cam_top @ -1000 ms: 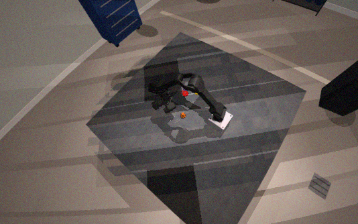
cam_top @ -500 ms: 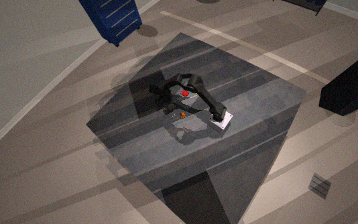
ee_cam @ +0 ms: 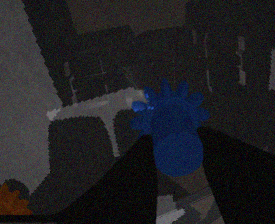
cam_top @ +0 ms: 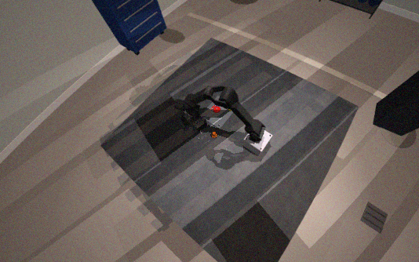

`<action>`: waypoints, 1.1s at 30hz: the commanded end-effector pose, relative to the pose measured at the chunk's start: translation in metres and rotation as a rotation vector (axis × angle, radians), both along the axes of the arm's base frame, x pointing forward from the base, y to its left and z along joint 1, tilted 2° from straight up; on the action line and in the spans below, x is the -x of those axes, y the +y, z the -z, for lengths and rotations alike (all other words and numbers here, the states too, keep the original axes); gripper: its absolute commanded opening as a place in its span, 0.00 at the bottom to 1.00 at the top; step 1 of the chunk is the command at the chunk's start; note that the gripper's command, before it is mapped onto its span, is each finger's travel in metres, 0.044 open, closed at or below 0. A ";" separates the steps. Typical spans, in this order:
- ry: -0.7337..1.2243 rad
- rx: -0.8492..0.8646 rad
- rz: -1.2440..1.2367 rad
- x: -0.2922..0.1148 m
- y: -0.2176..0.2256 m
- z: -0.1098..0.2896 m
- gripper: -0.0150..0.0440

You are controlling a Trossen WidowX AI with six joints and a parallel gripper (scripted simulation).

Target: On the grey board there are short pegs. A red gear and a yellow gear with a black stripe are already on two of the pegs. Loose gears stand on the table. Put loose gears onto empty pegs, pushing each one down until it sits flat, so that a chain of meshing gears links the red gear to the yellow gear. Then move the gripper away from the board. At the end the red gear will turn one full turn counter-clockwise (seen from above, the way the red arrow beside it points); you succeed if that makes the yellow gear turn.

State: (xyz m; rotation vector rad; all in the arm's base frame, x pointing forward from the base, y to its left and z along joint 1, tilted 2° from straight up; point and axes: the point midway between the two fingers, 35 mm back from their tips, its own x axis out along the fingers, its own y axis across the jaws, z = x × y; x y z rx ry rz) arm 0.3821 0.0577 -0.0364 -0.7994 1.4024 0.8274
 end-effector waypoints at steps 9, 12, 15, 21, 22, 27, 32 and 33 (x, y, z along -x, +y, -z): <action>0.002 0.000 -0.004 -0.002 0.000 -0.012 0.25; 0.002 0.000 -0.004 -0.004 0.000 -0.020 0.25; 0.002 0.000 -0.004 -0.006 0.000 -0.029 0.25; 0.001 0.000 -0.004 -0.009 0.001 -0.046 0.25; 0.001 0.000 -0.004 -0.009 0.001 -0.049 0.25; 0.001 0.000 -0.004 -0.010 0.001 -0.064 0.25; 0.001 0.000 -0.004 -0.011 0.000 -0.079 0.25; 0.001 0.000 -0.004 -0.011 0.000 -0.082 0.25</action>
